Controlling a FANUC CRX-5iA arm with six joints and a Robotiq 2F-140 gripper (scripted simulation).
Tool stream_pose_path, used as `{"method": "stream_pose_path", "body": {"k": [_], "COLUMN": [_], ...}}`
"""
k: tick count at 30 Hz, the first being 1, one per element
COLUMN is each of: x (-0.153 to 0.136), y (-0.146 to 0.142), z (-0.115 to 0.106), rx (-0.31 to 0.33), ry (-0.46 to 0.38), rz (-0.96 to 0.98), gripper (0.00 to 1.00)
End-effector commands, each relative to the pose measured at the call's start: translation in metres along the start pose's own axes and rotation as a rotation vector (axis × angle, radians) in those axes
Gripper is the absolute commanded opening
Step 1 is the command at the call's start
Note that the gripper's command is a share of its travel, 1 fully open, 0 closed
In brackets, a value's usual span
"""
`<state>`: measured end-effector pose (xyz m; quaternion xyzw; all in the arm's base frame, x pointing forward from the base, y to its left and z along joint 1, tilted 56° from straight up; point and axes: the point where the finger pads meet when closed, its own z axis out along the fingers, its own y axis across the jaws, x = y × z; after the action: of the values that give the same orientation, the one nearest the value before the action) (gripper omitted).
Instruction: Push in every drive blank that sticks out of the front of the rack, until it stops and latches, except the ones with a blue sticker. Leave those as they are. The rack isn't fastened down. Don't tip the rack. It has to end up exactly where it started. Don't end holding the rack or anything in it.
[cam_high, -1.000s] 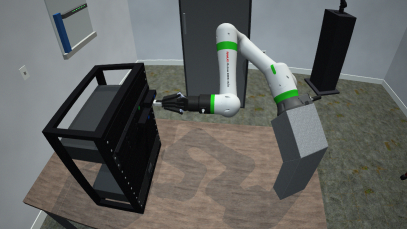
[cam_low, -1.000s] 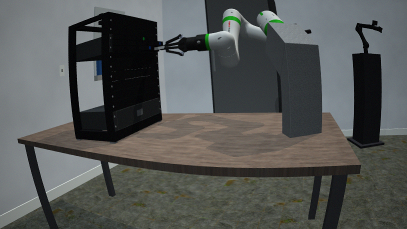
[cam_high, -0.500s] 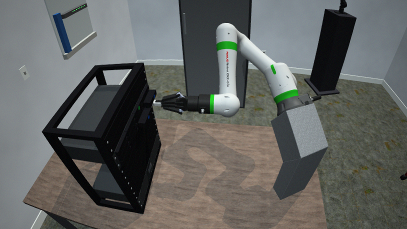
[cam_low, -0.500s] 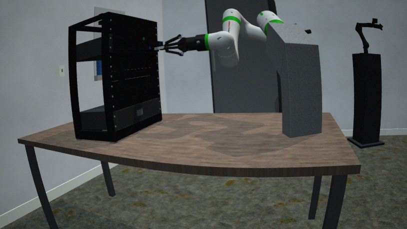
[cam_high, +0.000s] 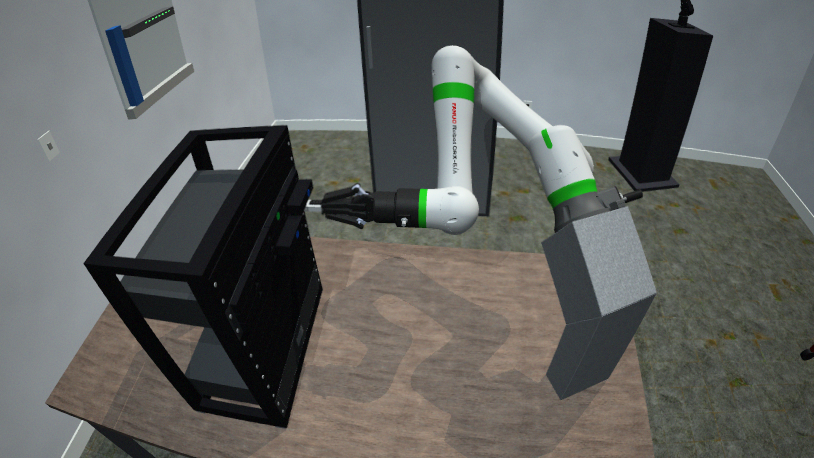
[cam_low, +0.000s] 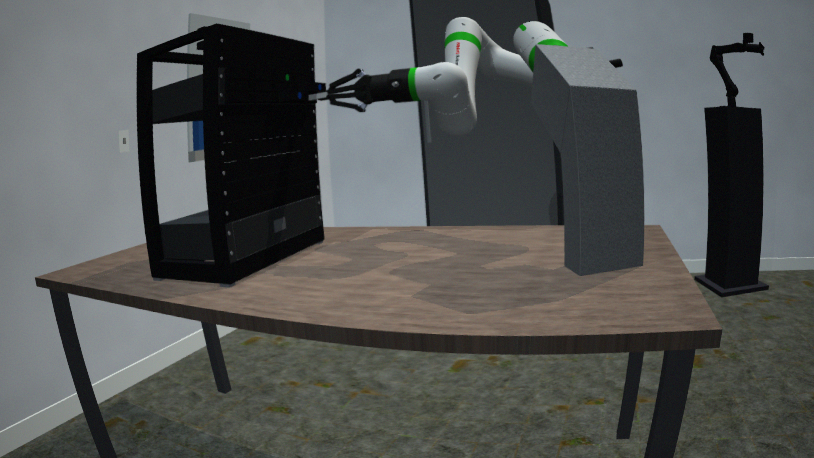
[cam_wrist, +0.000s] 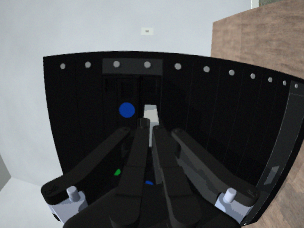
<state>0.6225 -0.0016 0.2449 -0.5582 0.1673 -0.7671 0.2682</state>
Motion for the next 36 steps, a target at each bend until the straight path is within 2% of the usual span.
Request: {"method": "stream_pose_path", "body": {"k": [1, 36], "x": [-0.0001, -0.0001], "y": [-0.0003, -0.0003], "z": [0.0002, 0.0047], "rx": [0.0, 0.0], "ry": [0.0, 0.0], "rz": [0.0, 0.0], "gripper": [0.0, 0.0]}}
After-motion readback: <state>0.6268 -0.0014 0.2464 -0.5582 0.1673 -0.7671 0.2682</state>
